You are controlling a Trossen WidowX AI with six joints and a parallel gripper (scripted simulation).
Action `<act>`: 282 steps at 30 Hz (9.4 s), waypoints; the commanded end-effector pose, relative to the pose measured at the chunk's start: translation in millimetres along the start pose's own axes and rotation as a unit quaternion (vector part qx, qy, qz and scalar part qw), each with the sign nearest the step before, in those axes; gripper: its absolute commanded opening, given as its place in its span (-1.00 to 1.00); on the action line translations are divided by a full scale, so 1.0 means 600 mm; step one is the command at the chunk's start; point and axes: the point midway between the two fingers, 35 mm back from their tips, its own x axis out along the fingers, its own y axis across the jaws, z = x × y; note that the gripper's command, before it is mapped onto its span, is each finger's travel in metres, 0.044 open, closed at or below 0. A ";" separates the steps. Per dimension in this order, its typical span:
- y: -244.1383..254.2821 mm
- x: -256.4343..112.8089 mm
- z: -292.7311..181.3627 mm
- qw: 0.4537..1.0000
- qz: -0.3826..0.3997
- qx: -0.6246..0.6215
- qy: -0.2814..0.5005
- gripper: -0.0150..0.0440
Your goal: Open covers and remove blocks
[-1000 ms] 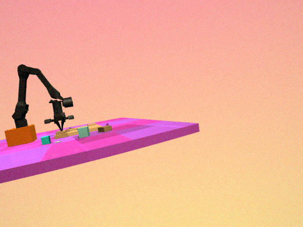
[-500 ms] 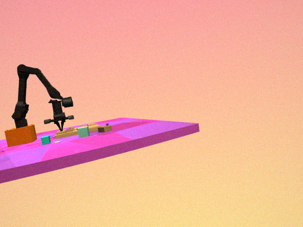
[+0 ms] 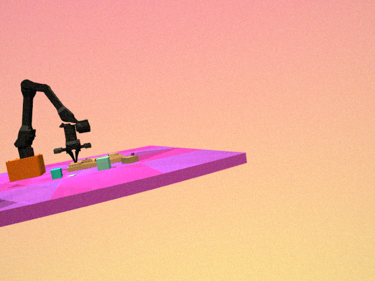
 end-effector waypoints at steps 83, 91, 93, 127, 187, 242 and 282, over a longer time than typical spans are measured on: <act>0.155 -0.101 -0.048 -0.001 -0.001 -1.000 -0.004 -0.49; 0.155 -0.101 -0.048 -0.001 -0.001 -1.000 -0.004 -0.49; 0.155 -0.101 -0.048 -0.001 -0.001 -1.000 -0.004 -0.49; 0.158 -0.057 -0.048 -0.001 -0.001 -1.000 -0.004 -0.49; 0.101 -0.003 -0.038 -0.001 -0.001 -1.000 -0.003 -0.49; 0.008 -0.001 -0.072 -0.001 0.000 -1.000 0.000 -0.49; -0.024 -0.024 -0.114 -0.001 0.001 -1.000 0.000 -0.49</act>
